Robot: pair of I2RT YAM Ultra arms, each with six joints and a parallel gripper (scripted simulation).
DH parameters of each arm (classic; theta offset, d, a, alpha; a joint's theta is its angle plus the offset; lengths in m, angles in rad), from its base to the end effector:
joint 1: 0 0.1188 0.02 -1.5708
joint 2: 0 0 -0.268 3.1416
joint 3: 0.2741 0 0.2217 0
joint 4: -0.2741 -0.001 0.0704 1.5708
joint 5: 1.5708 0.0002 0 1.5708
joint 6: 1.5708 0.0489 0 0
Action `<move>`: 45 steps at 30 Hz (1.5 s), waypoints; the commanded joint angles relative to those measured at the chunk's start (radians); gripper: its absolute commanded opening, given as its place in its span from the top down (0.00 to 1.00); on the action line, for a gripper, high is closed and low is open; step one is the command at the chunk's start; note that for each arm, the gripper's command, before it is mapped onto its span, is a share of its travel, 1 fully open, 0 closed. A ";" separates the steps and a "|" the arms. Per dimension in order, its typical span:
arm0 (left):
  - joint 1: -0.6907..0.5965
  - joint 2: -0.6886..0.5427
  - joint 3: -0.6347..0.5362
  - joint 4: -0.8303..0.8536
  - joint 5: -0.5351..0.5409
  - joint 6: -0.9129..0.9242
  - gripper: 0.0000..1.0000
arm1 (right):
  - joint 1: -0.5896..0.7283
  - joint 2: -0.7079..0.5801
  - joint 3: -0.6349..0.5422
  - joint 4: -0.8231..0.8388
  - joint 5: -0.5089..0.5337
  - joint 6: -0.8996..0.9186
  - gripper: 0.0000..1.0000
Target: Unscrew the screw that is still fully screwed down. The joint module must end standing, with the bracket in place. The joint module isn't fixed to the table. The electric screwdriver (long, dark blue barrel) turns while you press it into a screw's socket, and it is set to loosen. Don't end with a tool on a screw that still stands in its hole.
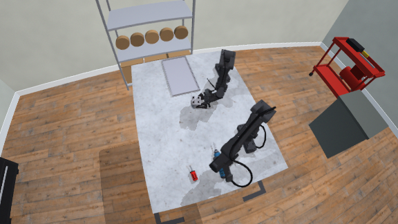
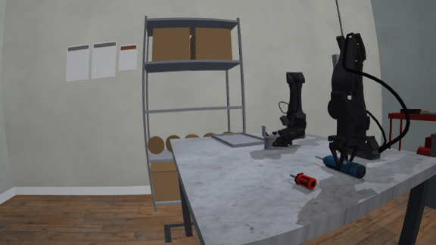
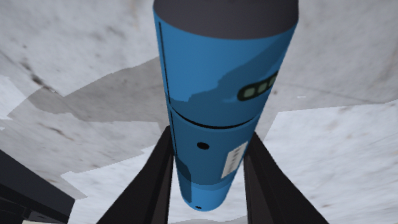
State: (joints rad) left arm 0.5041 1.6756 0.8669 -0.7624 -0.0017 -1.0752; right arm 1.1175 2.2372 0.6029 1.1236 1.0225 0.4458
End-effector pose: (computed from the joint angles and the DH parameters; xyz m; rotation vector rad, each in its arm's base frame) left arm 0.2084 0.1162 0.1531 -2.2307 2.2119 0.0027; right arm 0.1748 0.2659 0.0656 -0.0333 1.8282 0.0254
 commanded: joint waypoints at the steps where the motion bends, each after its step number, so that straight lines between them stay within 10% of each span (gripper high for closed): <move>1: 0.000 -0.006 0.005 0.004 -0.005 0.000 0.56 | -0.001 -0.006 0.003 0.002 0.001 0.001 0.41; 45: 0.000 -0.006 0.005 0.004 -0.005 0.000 0.58 | -0.001 -0.006 0.003 0.002 0.001 0.001 0.41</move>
State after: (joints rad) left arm 0.5041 1.6756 0.8669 -0.7624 -0.0017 -1.0752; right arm 1.1175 2.2372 0.6029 1.1236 1.0225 0.4458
